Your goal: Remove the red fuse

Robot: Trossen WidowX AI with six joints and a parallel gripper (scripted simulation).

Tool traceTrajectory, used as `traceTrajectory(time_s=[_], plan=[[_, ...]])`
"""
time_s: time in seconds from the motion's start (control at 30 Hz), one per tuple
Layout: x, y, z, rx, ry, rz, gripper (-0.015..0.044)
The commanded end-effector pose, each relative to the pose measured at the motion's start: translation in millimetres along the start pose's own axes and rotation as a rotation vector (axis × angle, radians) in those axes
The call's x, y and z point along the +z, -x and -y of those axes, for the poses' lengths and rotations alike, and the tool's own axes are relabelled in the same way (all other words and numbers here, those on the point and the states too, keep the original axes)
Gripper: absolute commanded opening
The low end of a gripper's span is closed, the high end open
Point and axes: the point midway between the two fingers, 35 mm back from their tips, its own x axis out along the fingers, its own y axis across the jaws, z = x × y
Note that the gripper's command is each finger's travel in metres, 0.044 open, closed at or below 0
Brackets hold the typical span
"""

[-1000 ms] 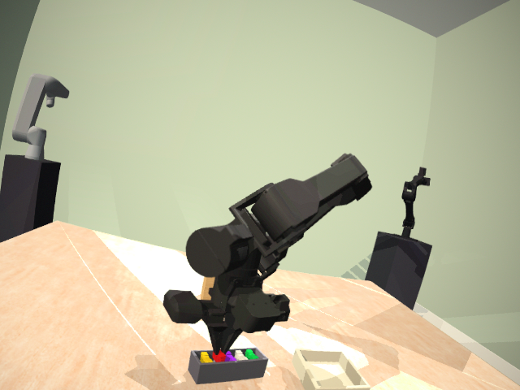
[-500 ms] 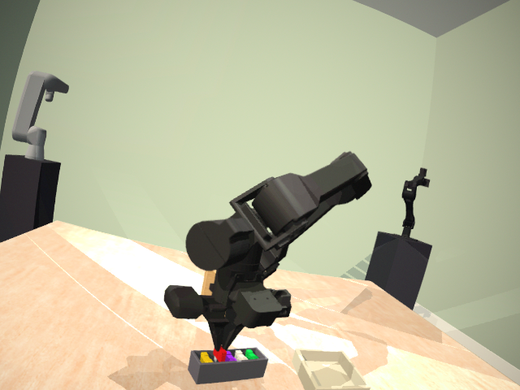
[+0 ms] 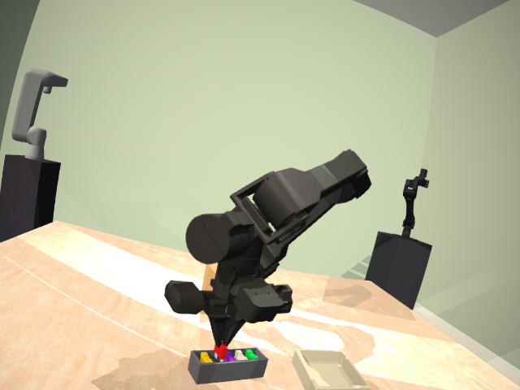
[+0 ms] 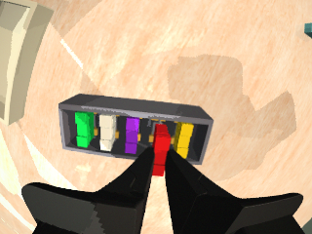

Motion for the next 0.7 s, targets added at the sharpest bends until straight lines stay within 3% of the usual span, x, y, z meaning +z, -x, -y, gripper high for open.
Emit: traceTrajectory(time_s=[0.0, 0.67], plan=[[0.5, 2.9, 0.4, -0.005, 0.009, -0.002, 0.0000], [0.1, 12.6, 0.0, -0.004, 0.007, -0.002, 0.0000]])
